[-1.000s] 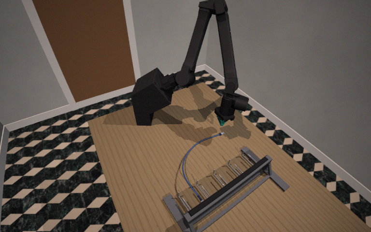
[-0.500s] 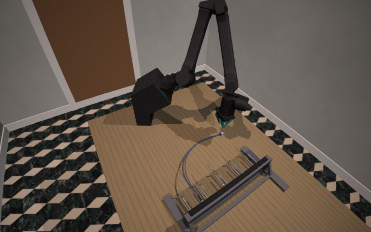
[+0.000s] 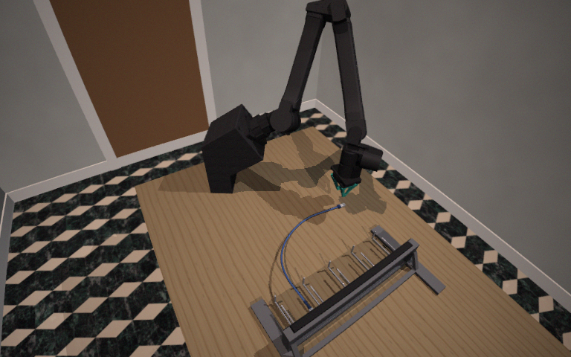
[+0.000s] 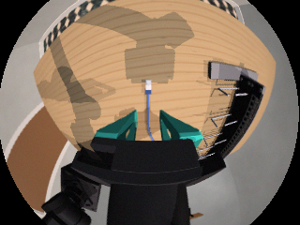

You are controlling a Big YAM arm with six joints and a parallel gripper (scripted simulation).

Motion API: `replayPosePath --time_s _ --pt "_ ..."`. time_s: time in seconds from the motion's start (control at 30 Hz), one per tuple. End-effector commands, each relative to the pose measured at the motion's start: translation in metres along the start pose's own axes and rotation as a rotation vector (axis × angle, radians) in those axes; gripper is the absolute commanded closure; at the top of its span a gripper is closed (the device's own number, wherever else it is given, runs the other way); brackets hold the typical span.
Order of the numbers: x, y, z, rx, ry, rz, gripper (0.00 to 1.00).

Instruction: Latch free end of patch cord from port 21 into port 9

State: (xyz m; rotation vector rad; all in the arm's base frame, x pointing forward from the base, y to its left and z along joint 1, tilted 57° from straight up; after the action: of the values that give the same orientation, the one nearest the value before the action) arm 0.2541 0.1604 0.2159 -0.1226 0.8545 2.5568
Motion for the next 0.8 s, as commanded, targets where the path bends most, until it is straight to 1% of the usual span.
replayPosePath --time_s 0.0,0.57,0.77 --pt "-0.0049 0.0022 -0.0025 0.01 -0.025 -0.007 0.64" --pt "-0.0042 0.0014 -0.0039 0.012 -0.027 -0.005 0.64" --pt "-0.0039 -0.0031 -0.0034 0.007 -0.026 -0.007 0.64"
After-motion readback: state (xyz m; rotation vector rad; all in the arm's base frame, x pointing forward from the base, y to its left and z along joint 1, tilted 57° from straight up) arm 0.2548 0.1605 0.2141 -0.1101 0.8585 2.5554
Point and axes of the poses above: the point where the finger pads meet when closed, its own y axis back along the fingers, its own x axis across the jaws, z = x × y, the point moved 5 cm from there along y, back along the fingers, and after that the axes turned 10 degrees about -y, right-handed, at the moved point
